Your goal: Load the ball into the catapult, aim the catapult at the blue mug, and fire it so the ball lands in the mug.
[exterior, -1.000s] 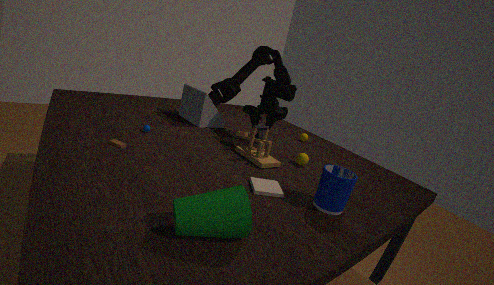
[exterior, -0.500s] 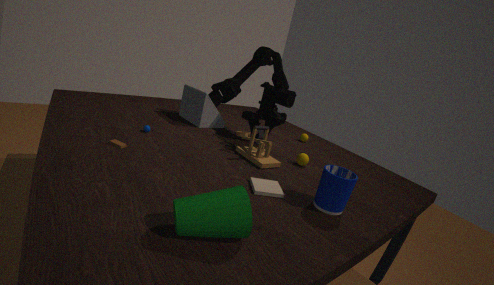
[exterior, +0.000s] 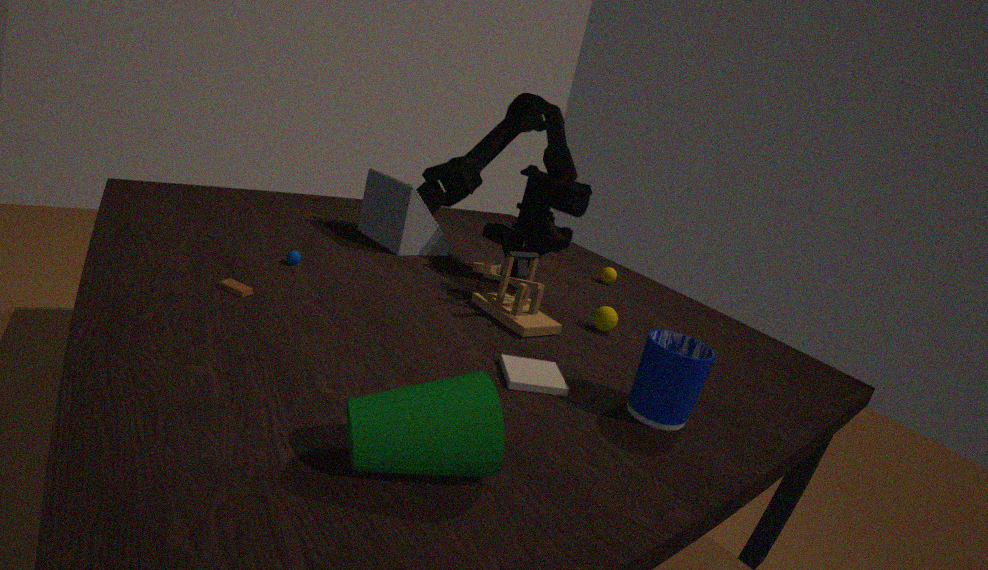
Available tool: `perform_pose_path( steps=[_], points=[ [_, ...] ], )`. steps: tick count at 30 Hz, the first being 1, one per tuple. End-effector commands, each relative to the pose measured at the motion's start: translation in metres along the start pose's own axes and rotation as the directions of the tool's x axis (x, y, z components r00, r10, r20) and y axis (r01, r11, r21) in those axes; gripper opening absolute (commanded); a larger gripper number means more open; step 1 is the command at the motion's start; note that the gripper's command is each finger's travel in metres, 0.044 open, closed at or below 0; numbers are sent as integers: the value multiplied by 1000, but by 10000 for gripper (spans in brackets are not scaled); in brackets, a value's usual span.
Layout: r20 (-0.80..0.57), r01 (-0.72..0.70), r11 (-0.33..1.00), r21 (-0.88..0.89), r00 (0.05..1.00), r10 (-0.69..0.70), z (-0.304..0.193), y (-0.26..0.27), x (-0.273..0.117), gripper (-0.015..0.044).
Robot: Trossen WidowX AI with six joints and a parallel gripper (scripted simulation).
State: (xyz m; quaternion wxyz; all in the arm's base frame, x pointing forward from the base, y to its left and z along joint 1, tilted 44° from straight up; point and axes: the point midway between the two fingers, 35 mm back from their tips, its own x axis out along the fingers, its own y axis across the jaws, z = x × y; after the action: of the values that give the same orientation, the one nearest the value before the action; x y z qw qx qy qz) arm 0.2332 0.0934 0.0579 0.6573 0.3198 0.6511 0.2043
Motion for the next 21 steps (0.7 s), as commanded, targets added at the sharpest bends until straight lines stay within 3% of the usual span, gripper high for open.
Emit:
perform_pose_path(
  steps=[1, 21],
  points=[
    [0, 1, 1000, 2, 1000, -1, 2, 0, -7, 0],
    [-1, 5, 1000, 3, 1000, -5, 6, 2, -117, 0]
  ],
)
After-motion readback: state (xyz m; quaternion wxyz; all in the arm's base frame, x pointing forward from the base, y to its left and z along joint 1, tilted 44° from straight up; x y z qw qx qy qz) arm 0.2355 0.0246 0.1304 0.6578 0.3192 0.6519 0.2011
